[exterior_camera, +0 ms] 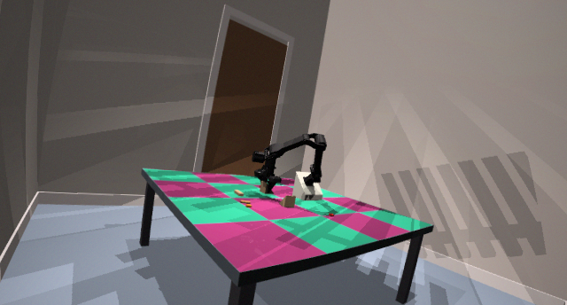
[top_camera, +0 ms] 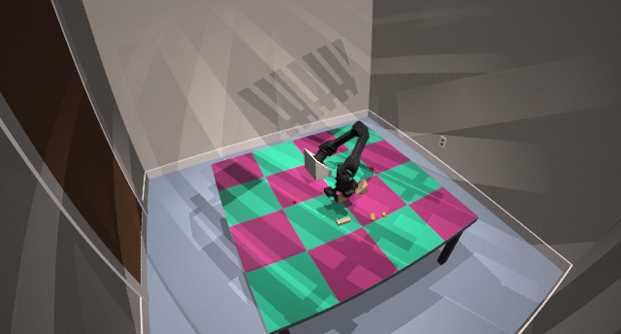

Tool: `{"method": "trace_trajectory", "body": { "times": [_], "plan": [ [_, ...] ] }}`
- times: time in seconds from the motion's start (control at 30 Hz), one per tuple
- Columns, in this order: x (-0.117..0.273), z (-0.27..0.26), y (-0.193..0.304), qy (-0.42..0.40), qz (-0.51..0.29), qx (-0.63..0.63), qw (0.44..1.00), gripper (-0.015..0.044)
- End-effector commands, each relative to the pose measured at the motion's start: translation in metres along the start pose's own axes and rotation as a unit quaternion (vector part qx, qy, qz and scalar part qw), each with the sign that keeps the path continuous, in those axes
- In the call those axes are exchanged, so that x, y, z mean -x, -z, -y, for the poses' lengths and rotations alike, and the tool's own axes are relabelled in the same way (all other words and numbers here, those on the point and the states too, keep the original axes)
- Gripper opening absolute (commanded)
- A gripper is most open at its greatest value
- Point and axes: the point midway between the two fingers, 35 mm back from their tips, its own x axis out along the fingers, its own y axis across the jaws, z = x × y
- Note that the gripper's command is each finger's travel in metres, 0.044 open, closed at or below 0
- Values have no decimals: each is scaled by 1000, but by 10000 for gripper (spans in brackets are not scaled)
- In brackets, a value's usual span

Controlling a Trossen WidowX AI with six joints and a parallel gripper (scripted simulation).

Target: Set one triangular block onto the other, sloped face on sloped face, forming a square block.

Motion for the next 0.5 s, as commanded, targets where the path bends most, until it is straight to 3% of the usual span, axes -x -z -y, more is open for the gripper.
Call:
{"method": "trace_trajectory", "body": {
  "times": [0.0, 0.47],
  "plan": [
    [0, 0, 1, 1, -2, 53, 999, 0],
    [0, 0, 1, 1, -2, 240, 971, 0]
  ]
}}
